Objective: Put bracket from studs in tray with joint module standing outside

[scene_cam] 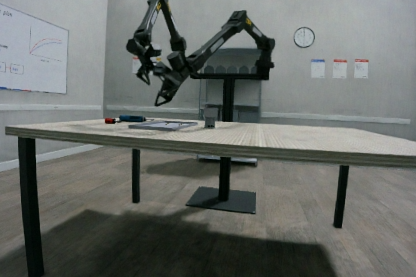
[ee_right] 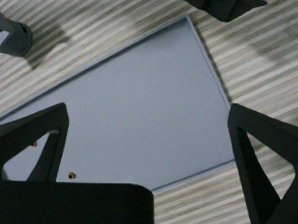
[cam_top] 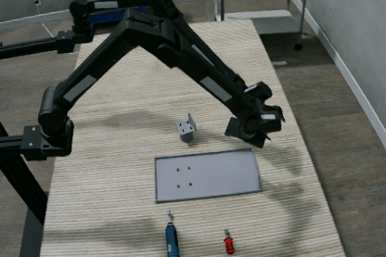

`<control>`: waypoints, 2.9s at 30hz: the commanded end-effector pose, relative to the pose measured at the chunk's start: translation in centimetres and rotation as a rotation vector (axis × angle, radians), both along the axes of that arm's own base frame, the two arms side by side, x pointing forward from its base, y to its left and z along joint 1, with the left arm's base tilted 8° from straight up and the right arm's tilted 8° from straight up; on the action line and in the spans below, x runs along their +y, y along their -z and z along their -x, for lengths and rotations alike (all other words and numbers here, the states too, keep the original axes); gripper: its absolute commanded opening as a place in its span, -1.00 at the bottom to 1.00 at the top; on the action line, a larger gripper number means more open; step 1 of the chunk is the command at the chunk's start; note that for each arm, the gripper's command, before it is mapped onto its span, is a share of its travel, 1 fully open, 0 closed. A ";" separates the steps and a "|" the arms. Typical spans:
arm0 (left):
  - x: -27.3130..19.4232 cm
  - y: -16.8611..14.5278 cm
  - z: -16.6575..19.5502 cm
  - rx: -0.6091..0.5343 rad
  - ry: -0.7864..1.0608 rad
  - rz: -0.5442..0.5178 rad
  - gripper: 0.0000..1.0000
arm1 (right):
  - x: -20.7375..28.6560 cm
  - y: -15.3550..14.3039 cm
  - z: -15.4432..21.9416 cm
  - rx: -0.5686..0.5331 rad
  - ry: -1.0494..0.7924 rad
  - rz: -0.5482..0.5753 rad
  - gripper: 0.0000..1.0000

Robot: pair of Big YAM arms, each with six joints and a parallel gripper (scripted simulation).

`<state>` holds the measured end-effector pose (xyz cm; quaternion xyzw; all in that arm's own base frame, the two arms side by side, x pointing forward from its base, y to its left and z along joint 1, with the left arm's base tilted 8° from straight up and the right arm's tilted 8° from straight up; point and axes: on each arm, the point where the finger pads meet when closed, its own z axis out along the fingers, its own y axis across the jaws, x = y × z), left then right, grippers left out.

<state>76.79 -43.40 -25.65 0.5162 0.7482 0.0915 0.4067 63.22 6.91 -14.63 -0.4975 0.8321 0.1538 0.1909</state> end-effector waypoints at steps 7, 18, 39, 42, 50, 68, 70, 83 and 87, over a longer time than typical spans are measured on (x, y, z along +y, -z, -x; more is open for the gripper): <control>-1.0 -2.4 -0.9 -0.030 0.005 0.020 1.00 | 0.2 -0.9 -0.7 -0.021 -0.003 -0.001 1.00; -1.0 -2.4 -0.9 -0.030 0.005 0.020 1.00 | 0.2 -0.9 -0.7 -0.021 -0.003 -0.001 1.00; 19.7 1.4 8.3 0.056 0.139 0.246 1.00 | 6.5 0.5 3.1 0.299 0.259 -0.201 -0.42; 23.4 1.1 12.9 0.077 0.176 0.315 1.00 | 9.0 0.5 4.1 0.416 0.362 -0.259 -0.42; 28.2 -0.7 21.0 0.095 0.231 0.423 1.00 | 12.6 1.5 5.2 0.594 0.594 -0.275 -0.42; 32.6 -6.9 35.5 0.099 0.318 0.611 1.00 | 15.9 6.2 7.9 0.765 1.236 -0.045 -0.42; 32.8 -7.7 37.0 0.100 0.326 0.629 1.00 | 16.2 6.8 8.4 0.776 1.353 -0.015 -0.42; 33.1 -10.2 40.8 0.092 0.359 0.687 1.00 | 17.6 9.7 12.1 0.718 1.950 0.108 -0.42; 33.0 -9.8 41.2 0.107 0.353 0.697 1.00 | 18.2 10.1 12.2 0.693 2.065 0.082 -0.42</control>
